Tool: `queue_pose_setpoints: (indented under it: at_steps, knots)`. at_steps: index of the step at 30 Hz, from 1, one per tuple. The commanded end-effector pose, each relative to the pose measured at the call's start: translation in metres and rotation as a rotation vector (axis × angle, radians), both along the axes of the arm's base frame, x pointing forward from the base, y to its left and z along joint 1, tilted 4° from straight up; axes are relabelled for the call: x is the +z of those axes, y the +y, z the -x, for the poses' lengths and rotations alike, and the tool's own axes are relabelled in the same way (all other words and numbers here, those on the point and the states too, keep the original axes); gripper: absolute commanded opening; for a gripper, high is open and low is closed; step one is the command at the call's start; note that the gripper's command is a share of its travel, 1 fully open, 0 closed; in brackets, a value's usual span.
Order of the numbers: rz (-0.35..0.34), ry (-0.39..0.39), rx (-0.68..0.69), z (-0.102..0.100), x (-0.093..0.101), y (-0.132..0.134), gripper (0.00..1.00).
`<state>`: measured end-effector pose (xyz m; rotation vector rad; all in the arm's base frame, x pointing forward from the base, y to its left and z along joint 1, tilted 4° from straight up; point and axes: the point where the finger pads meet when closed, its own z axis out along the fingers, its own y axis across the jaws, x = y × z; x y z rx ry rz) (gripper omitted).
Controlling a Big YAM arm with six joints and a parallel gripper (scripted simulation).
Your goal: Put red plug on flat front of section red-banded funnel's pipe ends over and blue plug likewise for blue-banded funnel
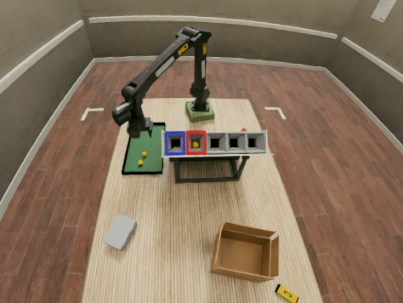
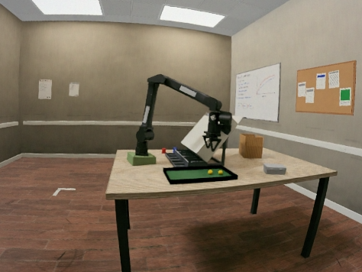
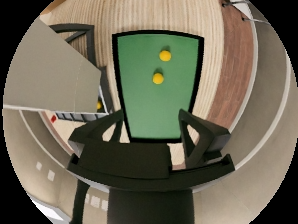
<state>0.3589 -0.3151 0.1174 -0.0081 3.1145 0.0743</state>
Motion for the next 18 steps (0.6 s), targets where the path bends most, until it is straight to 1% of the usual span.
queue_pose_setpoints:
  at_steps: [1, 18]
  knots:
    - [0.019, -0.021, -0.004, -0.0072, 0.0137, -0.0152, 0.8]
    - [0.017, -0.019, 0.001, -0.0067, 0.0139, -0.0152, 0.8]
